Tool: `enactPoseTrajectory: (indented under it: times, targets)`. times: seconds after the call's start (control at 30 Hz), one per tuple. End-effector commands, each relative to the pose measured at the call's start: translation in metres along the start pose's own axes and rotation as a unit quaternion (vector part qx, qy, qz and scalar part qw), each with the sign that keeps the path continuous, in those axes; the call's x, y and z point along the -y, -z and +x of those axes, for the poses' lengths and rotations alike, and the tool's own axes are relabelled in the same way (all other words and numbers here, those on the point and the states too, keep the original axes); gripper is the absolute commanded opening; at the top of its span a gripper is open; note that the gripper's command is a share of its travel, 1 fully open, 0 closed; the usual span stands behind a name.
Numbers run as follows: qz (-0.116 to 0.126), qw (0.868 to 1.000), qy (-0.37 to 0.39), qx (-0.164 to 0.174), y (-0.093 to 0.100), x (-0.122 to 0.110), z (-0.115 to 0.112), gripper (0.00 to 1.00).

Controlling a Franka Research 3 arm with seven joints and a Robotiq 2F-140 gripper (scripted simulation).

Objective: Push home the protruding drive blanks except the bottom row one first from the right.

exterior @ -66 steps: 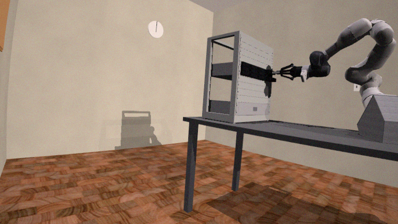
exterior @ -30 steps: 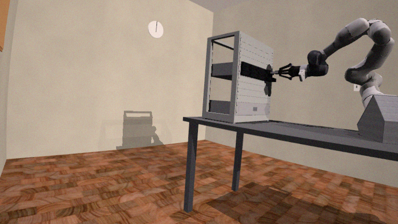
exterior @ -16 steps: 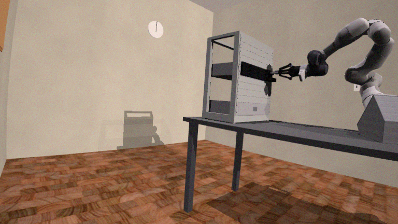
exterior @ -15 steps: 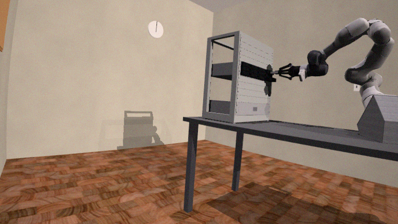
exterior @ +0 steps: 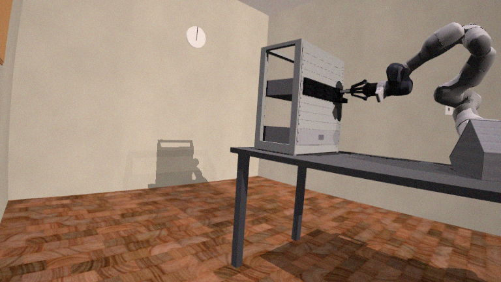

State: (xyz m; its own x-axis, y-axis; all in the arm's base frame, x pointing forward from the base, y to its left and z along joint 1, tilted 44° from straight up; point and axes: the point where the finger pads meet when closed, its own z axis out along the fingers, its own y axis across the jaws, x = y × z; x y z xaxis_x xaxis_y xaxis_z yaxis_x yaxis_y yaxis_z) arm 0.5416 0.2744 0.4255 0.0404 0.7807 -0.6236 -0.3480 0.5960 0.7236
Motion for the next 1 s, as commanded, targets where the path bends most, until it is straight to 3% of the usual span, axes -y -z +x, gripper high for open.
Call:
enactPoseTrajectory:
  times: [0.0, 0.97]
  targets:
    - [-0.015, 1.000, 0.000, -0.008, -0.0037, -0.0152, 0.0087, 0.00]
    - [-0.015, 1.000, 0.000, -0.008, -0.0065, -0.0188, 0.0106, 0.00]
